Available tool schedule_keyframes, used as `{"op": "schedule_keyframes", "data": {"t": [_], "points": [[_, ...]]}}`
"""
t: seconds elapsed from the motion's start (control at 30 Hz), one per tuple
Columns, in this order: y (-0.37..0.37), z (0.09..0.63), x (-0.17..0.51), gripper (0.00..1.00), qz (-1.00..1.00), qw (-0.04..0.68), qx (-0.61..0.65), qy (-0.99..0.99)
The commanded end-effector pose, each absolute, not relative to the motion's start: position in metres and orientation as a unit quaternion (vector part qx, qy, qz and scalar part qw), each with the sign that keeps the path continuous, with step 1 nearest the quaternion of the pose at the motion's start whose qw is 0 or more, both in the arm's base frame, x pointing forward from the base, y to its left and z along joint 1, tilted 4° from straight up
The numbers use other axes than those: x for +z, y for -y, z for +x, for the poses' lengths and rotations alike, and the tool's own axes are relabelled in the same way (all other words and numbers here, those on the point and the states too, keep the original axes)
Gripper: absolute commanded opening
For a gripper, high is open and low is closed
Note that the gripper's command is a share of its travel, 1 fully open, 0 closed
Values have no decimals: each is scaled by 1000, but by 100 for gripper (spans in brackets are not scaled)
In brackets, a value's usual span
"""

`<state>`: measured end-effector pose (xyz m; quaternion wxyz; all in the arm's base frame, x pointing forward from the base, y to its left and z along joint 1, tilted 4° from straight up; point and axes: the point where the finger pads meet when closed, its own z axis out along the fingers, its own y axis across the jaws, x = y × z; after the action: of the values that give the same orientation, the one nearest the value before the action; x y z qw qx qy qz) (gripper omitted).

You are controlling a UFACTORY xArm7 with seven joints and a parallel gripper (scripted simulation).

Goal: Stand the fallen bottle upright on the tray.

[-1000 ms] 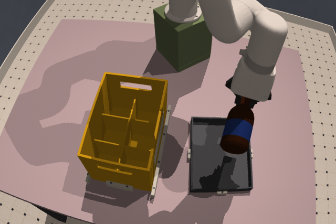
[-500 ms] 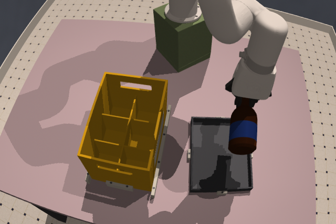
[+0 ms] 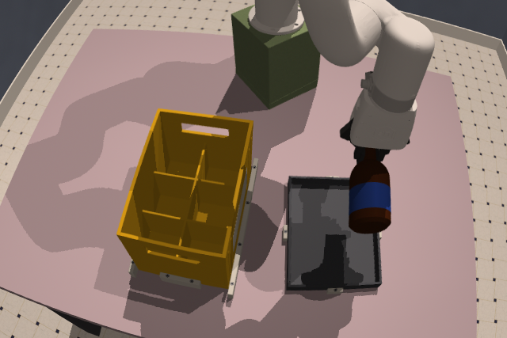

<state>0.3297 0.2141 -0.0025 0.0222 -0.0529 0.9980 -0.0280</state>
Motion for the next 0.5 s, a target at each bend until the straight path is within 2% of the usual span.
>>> {"op": "schedule_keyframes", "data": {"t": [0.0, 0.47], "points": [[-215, 331, -1, 0, -53, 24, -27, -998], [-215, 331, -2, 0, -81, 23, -28, -996]]}}
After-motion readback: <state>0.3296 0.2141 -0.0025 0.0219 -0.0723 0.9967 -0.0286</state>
